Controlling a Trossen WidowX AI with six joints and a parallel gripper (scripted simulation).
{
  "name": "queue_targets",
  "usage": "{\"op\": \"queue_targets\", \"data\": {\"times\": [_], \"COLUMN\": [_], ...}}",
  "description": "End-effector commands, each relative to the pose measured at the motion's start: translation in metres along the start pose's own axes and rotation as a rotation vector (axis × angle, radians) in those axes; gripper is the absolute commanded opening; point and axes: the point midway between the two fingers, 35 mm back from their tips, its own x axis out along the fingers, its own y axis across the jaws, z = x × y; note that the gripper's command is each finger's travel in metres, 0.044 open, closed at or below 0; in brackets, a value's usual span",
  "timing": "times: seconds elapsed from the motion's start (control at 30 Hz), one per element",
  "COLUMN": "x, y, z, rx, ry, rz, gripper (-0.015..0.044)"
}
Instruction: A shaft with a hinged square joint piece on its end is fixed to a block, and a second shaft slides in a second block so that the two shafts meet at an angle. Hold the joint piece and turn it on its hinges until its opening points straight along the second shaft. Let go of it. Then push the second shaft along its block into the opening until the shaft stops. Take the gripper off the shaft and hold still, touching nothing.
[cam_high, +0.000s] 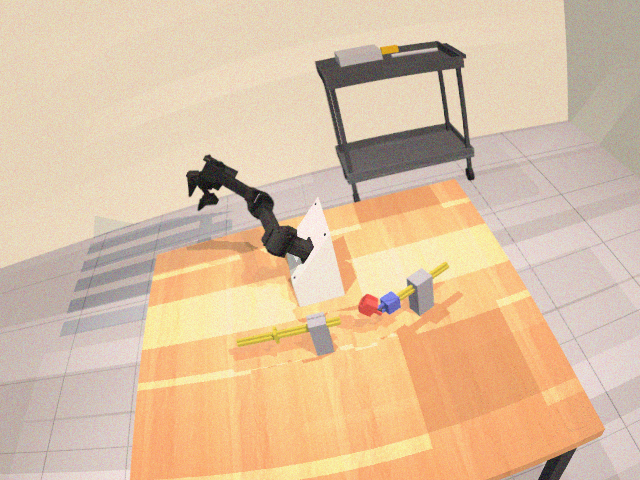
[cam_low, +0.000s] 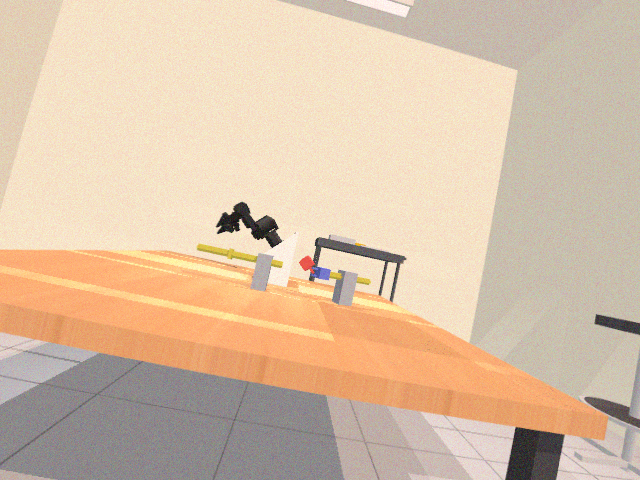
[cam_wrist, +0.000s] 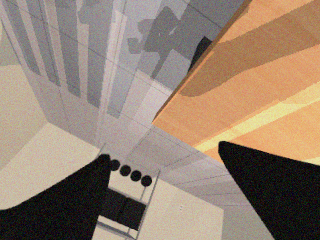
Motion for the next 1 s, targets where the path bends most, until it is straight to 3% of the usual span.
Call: {"op": "queue_targets", "data": {"times": [0.0,0.3,0.6,0.97], "x": [-0.001,-0.057,-0.058,-0.046], "y": [0.001,0.032,0.032,0.014], "z": [-0.001,-0.041,-0.045,-0.209], "rx": [0.005,0.237,0.241,0.194], "ry": [-0.002,-0.086,-0.086,0.025], "rz": [0.001,0.042,0.043,0.03], "gripper": [0.0426,0.044,0.044,0.044]}}
